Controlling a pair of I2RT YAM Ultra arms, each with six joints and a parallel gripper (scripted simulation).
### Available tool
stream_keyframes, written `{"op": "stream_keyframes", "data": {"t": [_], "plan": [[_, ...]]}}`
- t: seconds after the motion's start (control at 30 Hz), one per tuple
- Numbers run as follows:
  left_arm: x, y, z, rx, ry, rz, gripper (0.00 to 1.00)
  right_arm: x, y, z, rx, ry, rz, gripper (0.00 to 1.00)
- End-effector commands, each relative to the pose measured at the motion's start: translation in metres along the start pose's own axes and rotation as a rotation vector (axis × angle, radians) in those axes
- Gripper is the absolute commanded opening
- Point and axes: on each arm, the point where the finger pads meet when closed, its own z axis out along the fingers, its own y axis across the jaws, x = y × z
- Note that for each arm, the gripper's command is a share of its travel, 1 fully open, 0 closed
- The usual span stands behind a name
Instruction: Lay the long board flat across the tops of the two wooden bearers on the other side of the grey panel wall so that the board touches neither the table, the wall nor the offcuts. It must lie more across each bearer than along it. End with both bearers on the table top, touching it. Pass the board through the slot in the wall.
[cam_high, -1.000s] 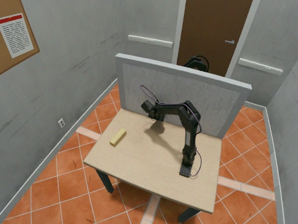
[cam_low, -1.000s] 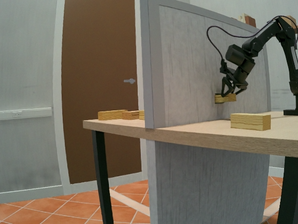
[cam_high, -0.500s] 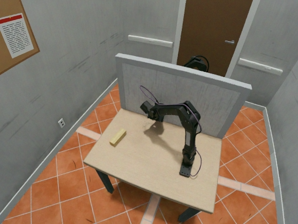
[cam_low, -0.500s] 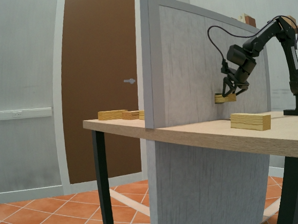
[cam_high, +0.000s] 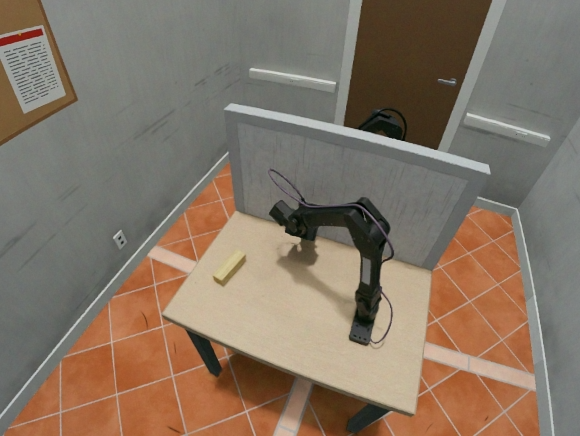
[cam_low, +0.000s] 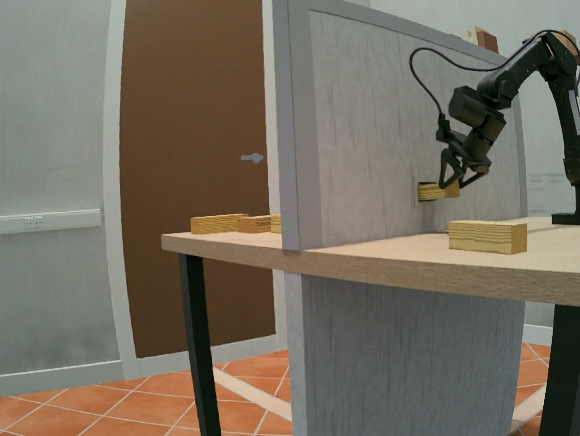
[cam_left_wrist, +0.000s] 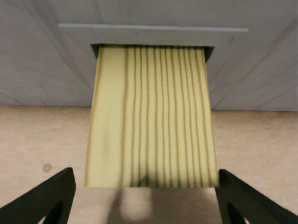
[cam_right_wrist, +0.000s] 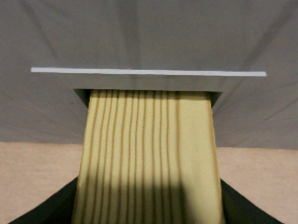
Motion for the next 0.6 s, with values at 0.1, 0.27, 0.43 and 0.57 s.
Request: {"op": "stream_keyframes", "data": {"t": [0.1, 0.27, 0.43, 0.57], "plan": [[-0.016, 0.003, -0.014, -0.015, -0.039, 0.039, 0.77, -0.026, -0.016, -0.016, 0.048, -0.048, -0.049, 0.00], [0.001, -0.010, -0.011, 0.022, -0.025, 0.016, 0.77, -0.026, -0.016, -0.016, 0.048, -0.048, -0.049, 0.00], [-0.018, 0.006, -0.017, -0.023, -0.047, 0.052, 0.77, -0.026, -0.016, -0.016, 0.048, -0.048, -0.049, 0.00], [-0.011, 0.006, -0.020, -0.024, -0.040, 0.029, 0.77, -0.026, -0.016, -0.016, 0.048, -0.048, -0.049, 0.00]]}}
